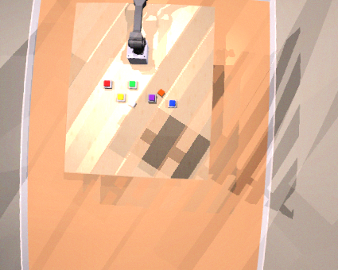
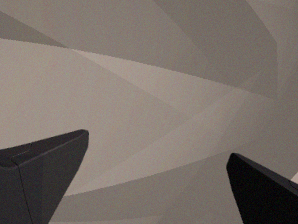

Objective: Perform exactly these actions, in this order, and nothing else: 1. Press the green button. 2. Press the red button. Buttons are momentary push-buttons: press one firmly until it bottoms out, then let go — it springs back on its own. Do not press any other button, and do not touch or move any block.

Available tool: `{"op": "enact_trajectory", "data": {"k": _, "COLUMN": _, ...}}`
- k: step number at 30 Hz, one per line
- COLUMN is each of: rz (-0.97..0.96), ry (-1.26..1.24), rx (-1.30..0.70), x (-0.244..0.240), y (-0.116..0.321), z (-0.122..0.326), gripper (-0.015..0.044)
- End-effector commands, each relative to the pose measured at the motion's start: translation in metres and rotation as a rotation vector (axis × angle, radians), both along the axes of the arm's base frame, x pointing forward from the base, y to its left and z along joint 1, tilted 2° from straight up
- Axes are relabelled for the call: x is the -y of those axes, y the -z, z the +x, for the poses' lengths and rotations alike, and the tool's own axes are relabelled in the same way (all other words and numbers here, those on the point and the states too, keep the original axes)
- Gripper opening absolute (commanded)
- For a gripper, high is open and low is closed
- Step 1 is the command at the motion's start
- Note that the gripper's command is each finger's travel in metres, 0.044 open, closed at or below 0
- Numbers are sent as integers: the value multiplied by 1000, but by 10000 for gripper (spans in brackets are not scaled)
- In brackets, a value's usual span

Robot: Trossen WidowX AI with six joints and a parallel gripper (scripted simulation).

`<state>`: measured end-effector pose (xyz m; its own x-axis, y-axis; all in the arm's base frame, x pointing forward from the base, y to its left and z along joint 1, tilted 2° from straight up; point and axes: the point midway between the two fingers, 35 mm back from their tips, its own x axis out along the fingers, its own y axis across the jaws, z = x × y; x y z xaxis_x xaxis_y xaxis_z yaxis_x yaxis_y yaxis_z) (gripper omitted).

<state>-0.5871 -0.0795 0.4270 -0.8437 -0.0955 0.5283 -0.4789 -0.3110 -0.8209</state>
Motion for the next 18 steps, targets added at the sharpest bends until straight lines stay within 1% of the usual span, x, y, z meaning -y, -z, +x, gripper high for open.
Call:
{"op": "enact_trajectory", "data": {"k": 1, "rz": 1, "ry": 3, "rx": -11, "x": -1, "y": -4, "z": 2, "gripper": 400}}
{"op": "enact_trajectory", "data": {"k": 2, "rz": 5, "ry": 12, "rx": -42, "x": -3, "y": -15, "z": 10, "gripper": 400}}
{"op": "enact_trajectory", "data": {"k": 4, "rz": 17, "ry": 50, "rx": -167, "x": -12, "y": -57, "z": 43, "gripper": 400}}
{"op": "enact_trajectory", "data": {"k": 8, "rz": 26, "ry": 90, "rx": -286, "x": -20, "y": -94, "z": 78, "gripper": 400}}
{"op": "enact_trajectory", "data": {"k": 10, "rz": 30, "ry": 117, "rx": -363, "x": -25, "y": -116, "z": 103, "gripper": 400}}
{"op": "enact_trajectory", "data": {"k": 13, "rz": 38, "ry": 172, "rx": -500, "x": -35, "y": -152, "z": 150, "gripper": 400}}
{"op": "enact_trajectory", "data": {"k": 18, "rz": 57, "ry": 292, "rx": -747, "x": -51, "y": -204, "z": 242, "gripper": 400}}
